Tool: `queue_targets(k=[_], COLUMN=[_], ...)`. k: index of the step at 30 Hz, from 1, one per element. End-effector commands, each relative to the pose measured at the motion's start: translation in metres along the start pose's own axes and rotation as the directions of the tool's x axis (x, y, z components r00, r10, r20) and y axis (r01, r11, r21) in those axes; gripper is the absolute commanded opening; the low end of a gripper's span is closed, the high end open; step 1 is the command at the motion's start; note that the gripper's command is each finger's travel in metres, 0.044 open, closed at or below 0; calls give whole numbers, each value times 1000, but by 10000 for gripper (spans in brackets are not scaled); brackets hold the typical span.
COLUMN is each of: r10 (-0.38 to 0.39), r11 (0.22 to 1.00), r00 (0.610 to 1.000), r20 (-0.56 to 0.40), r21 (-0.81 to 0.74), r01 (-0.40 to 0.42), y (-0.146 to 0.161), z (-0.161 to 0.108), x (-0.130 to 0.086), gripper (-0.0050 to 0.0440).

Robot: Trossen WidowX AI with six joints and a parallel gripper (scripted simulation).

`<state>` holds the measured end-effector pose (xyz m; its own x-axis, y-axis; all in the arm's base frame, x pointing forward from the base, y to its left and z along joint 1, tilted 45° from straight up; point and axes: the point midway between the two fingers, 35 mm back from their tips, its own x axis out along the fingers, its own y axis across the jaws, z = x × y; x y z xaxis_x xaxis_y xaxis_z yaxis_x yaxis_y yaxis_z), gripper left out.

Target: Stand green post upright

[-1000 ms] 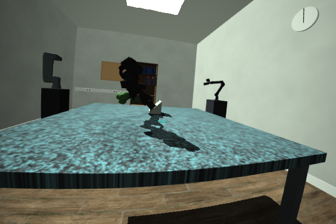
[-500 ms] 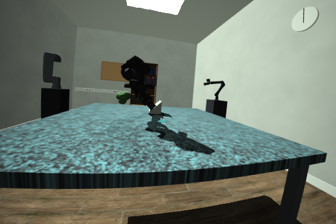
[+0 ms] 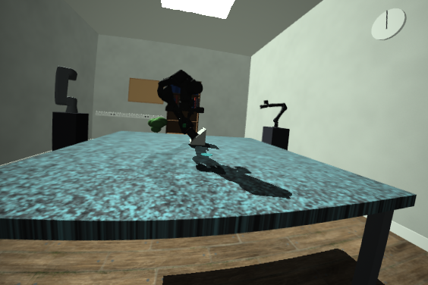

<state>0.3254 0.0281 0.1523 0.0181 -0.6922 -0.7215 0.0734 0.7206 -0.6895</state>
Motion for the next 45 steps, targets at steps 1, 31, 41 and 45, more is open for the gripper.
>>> queue_targets(k=[1,31,41,45], r10=[15,3,-5,-8], r11=[995,662,489,459], r00=[1000,1000,1000,1000], r20=[15,4,1,3], r21=[-98,-749,-872,-888], r01=[-13,1,4,6], y=[11,97,121,125], z=[5,7,3,3], x=[-7,-10,-10,-10], gripper=[22,22,22,22])
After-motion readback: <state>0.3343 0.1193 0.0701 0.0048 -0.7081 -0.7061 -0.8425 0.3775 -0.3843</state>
